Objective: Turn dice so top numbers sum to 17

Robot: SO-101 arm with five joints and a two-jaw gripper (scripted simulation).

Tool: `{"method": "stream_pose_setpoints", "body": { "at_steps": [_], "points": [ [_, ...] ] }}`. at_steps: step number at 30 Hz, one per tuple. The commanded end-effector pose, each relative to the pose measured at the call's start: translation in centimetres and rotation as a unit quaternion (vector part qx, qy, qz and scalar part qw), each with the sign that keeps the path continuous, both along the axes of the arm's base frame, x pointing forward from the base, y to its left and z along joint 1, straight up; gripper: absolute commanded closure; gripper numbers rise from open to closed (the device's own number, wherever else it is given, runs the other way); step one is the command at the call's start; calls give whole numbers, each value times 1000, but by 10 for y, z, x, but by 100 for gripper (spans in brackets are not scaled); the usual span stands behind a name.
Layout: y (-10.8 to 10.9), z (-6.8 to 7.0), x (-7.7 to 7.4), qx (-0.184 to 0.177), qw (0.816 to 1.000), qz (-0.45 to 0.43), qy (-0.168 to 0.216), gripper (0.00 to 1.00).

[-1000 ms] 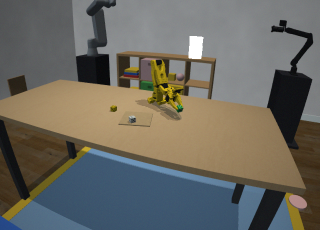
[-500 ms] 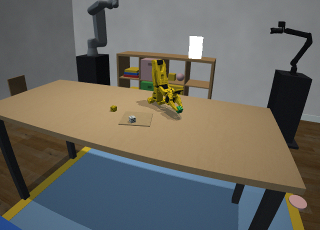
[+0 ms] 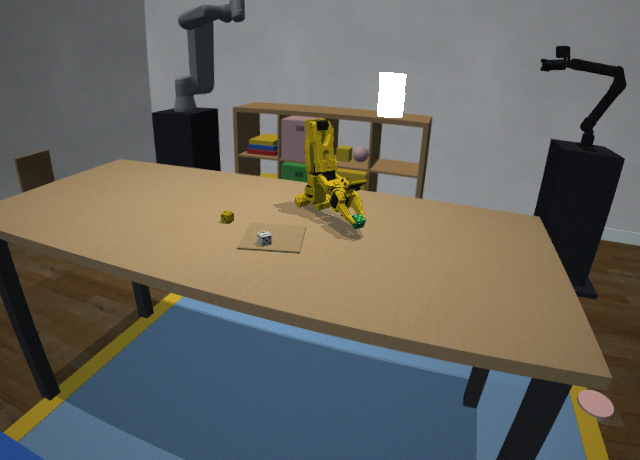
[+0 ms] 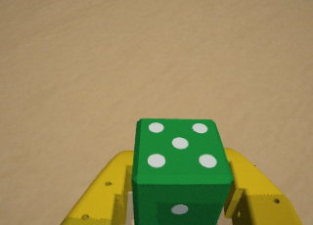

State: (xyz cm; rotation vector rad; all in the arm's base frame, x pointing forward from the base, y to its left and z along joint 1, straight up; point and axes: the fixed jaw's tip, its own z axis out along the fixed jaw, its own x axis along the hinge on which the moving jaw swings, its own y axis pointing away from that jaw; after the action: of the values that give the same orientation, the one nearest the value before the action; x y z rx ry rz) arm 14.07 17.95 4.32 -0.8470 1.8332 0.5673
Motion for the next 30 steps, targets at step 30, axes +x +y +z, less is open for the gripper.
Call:
{"method": "stream_pose_setpoints", "body": {
  "at_steps": [30],
  "points": [
    [5,-5,0,17,1000,4,-8,100]
  ]
}}
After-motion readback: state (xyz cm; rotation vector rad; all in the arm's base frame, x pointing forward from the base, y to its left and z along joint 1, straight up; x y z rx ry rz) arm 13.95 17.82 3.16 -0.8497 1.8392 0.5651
